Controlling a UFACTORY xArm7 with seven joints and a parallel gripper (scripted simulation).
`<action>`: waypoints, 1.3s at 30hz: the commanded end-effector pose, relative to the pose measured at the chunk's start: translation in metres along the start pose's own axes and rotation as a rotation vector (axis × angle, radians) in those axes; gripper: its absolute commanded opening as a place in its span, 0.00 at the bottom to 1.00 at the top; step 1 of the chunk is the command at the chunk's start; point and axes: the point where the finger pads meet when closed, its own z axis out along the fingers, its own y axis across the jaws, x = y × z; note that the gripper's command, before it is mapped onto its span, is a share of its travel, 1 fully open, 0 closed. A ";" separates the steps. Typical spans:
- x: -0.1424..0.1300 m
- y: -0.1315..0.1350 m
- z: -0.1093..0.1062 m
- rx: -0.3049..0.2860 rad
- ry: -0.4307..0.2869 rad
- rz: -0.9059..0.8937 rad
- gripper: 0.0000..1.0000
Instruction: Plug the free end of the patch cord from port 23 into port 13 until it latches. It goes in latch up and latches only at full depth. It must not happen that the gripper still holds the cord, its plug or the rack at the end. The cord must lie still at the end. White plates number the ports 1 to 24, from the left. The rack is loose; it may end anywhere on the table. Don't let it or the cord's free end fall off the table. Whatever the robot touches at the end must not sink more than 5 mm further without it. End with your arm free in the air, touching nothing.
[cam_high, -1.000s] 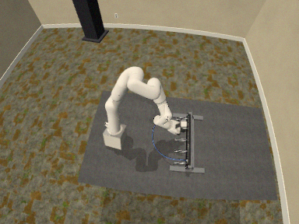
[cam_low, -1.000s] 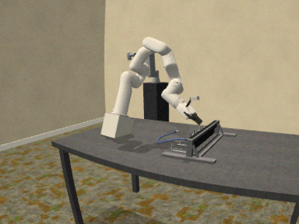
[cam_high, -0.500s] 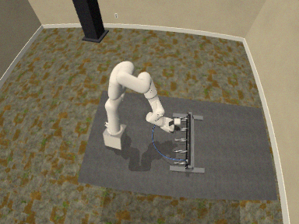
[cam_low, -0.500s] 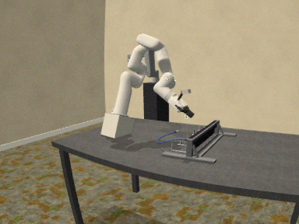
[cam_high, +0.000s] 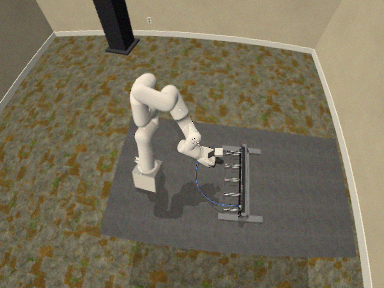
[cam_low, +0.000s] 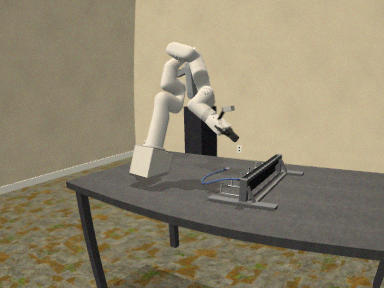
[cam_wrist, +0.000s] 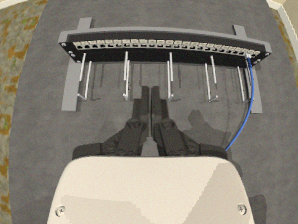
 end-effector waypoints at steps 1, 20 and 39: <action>0.002 0.000 -0.003 0.001 0.002 0.000 0.00; 0.002 0.052 -0.003 0.001 0.002 0.000 0.00; 0.002 0.100 -0.003 0.001 0.002 0.000 0.00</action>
